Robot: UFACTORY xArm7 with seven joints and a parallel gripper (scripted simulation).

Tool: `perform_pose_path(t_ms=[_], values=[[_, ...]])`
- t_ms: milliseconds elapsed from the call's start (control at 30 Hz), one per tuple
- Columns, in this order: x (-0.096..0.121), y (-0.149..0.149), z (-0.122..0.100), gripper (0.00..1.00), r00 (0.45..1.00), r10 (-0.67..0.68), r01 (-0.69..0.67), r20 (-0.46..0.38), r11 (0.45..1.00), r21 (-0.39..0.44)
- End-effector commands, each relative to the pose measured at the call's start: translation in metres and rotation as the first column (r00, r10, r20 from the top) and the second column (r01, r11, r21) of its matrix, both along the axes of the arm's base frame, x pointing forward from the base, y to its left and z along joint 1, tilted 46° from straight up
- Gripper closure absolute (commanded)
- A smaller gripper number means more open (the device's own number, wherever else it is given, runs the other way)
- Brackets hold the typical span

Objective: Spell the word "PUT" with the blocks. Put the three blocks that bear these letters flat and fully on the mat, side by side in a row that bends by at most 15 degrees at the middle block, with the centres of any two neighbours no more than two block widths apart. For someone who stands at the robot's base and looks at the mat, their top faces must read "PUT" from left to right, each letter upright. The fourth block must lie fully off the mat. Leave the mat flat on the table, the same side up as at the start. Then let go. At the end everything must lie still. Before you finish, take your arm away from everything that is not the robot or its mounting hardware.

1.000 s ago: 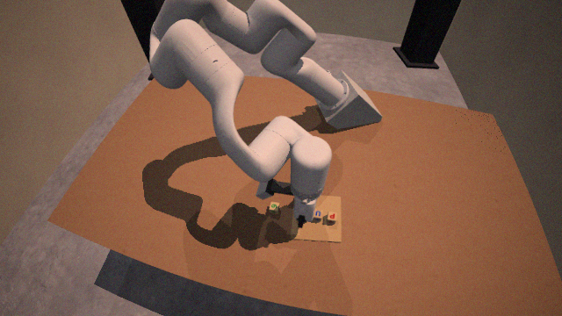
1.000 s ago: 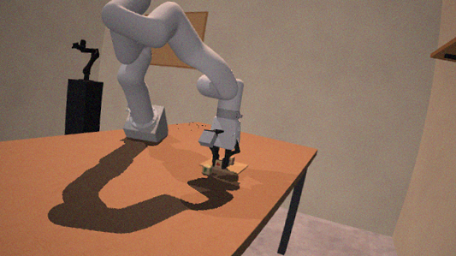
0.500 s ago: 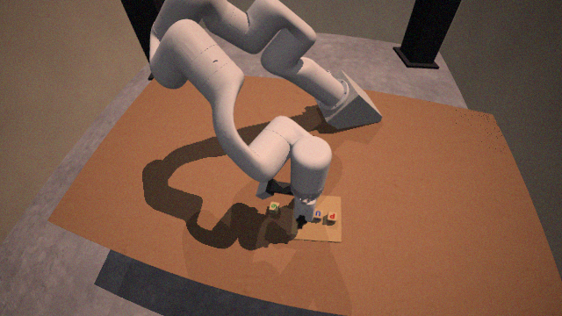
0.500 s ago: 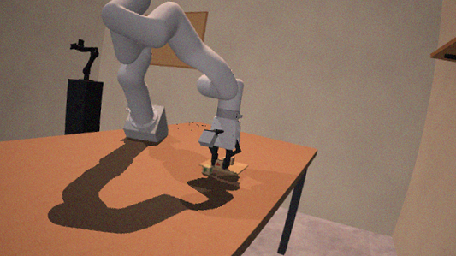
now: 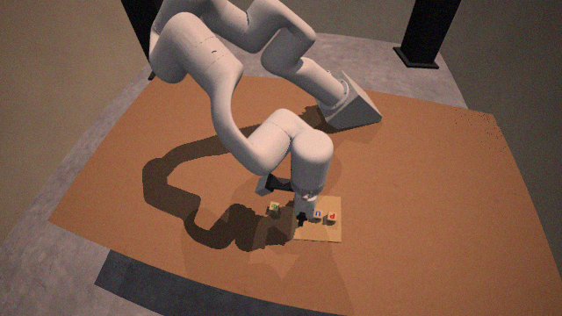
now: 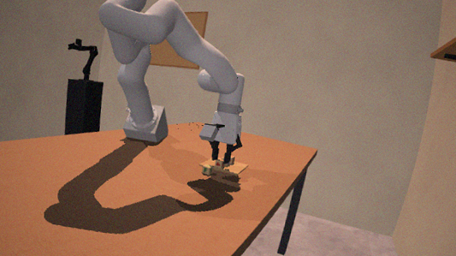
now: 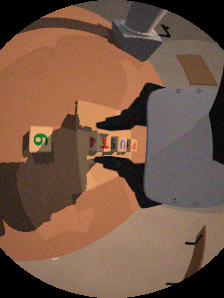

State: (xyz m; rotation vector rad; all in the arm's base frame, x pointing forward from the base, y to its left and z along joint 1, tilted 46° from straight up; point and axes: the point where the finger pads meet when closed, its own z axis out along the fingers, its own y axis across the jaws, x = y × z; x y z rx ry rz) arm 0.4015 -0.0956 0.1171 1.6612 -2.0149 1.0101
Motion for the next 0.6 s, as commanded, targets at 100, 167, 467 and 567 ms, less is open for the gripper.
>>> perform_pose_path(t_ms=[100,167,467,567], values=[[-0.006,0.031,0.03,0.58,1.0,0.004,-0.004,0.003,1.0,0.001],[-0.008,0.038,0.037,0.58,1.0,0.004,-0.004,0.003,1.0,0.001],[-0.011,0.051,0.05,0.58,1.0,0.004,-0.004,0.003,1.0,0.001],[-0.012,0.051,0.05,0.58,1.0,0.004,-0.004,0.003,1.0,0.001]])
